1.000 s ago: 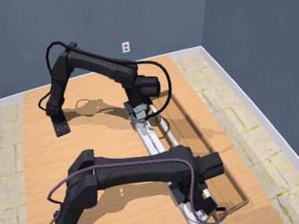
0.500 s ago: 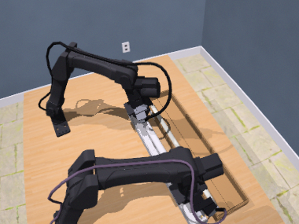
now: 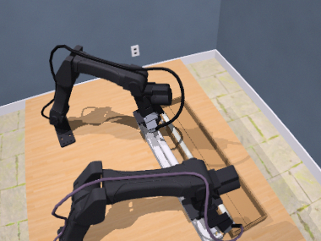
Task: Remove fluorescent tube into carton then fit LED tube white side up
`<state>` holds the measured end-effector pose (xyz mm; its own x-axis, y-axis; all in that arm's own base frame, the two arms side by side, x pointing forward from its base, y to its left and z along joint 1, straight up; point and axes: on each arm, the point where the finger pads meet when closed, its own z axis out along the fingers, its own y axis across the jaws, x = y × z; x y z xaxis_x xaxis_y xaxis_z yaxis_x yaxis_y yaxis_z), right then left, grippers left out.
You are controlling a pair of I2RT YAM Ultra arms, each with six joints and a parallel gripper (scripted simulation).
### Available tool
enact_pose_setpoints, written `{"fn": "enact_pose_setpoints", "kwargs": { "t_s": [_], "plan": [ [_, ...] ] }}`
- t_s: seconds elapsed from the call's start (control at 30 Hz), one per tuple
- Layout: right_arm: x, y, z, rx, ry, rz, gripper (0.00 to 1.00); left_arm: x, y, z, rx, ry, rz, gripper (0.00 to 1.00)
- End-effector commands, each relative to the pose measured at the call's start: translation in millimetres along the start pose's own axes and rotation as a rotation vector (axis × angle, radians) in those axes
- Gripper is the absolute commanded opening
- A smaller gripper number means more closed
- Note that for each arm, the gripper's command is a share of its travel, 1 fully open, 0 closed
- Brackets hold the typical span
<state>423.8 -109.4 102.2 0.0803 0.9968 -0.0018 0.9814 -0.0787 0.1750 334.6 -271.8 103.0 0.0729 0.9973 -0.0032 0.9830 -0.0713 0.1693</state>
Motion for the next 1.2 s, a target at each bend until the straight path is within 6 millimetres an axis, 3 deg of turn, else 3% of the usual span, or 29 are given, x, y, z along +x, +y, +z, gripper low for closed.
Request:
{"fn": "enact_pose_setpoints", "kwargs": {
  "t_s": [0.0,0.17,0.23,0.33,0.53,0.7,0.77,0.87,0.9,0.93,1.03,1.13,1.17],
  "plan": [
    [4.4,12.1,-22.3,-0.074,0.002,-0.016,0.11,-8.2,-0.6,-4.6,-0.018,-0.033,0.013,0.11],
    [1.8,5.9,-11.3,-0.043,0.000,-0.006,0.11,-7.4,5.1,-4.9,-0.030,-0.030,0.003,0.11],
    [4.9,8.2,-17.0,-0.058,0.006,-0.013,0.11,-6.7,-3.8,1.5,-0.005,-0.022,0.013,0.11],
    [3.7,9.4,-16.5,-0.060,0.001,-0.013,0.11,-13.5,9.7,-11.8,-0.048,-0.052,0.004,0.11],
    [4.7,2.1,-4.2,-0.027,0.008,-0.012,0.11,-5.6,-2.9,6.2,-0.003,-0.015,0.006,0.11],
    [3.3,9.9,-9.2,-0.049,0.004,-0.012,0.11,-9.4,3.0,-4.5,-0.028,-0.038,0.003,0.11],
    [4.8,-1.4,5.0,-0.006,0.012,-0.011,0.11,-5.3,-3.2,2.3,-0.011,-0.025,0.001,0.11],
    [3.1,6.1,-5.6,-0.042,0.004,-0.012,0.11,-9.6,3.9,-4.4,-0.034,-0.042,0.001,0.11],
    [3.6,1.1,-6.1,-0.036,0.005,-0.011,0.11,-8.6,2.4,-2.0,-0.028,-0.038,0.003,0.11],
    [2.2,8.3,-10.9,-0.058,0.000,-0.012,0.11,-5.1,-3.3,4.6,-0.010,-0.024,0.005,0.11],
    [2.2,3.9,-1.0,-0.031,0.004,-0.010,0.11,-9.3,3.5,-3.0,-0.032,-0.041,0.002,0.11],
    [2.3,4.9,0.1,-0.031,0.006,-0.010,0.11,-5.8,-2.4,5.5,-0.010,-0.025,0.004,0.11],
    [2.1,1.3,3.4,-0.019,0.006,-0.009,0.11,-10.5,5.1,-1.9,-0.034,-0.042,0.001,0.11]
  ]
}}
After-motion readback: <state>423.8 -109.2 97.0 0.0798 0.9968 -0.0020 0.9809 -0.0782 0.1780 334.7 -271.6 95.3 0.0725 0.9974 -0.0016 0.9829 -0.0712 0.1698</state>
